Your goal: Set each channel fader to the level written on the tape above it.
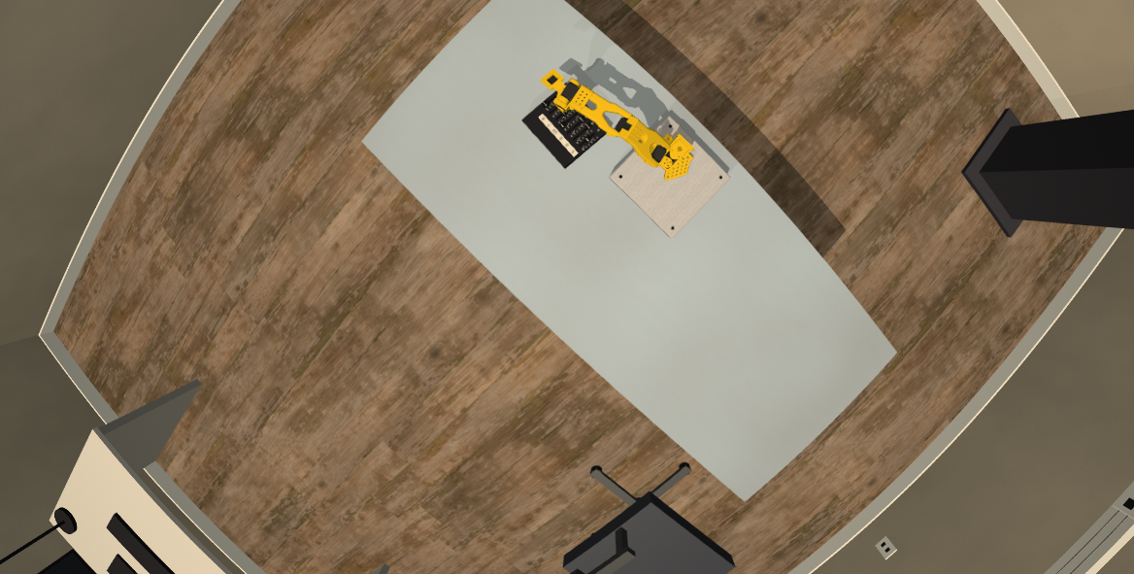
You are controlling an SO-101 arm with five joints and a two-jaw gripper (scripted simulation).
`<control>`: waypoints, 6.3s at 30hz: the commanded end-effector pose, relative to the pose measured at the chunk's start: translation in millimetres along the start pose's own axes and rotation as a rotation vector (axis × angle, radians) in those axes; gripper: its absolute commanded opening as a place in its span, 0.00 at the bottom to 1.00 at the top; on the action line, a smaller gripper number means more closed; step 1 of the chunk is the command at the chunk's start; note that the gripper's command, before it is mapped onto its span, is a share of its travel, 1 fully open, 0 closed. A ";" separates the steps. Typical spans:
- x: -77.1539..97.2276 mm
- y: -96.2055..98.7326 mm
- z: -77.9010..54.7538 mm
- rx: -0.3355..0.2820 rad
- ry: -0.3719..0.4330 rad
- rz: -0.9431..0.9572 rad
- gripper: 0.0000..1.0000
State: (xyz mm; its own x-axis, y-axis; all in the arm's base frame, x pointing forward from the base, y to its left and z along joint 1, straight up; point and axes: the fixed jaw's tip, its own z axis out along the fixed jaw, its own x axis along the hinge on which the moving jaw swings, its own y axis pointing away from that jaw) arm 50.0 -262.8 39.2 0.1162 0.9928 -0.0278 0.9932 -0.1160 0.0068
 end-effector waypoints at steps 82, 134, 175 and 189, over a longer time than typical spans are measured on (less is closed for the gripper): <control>7.2 -4.1 33.2 0.008 0.030 0.003 0.00; 4.9 -3.1 26.7 0.008 0.030 0.003 0.00; 7.2 -3.6 46.2 0.008 0.030 0.003 0.00; 7.8 -3.6 47.3 0.008 0.030 0.003 0.00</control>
State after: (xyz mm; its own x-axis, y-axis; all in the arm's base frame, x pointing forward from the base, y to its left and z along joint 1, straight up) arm 49.4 -258.9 -2.9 0.1162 0.9931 -0.0162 0.9932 -0.1161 0.0043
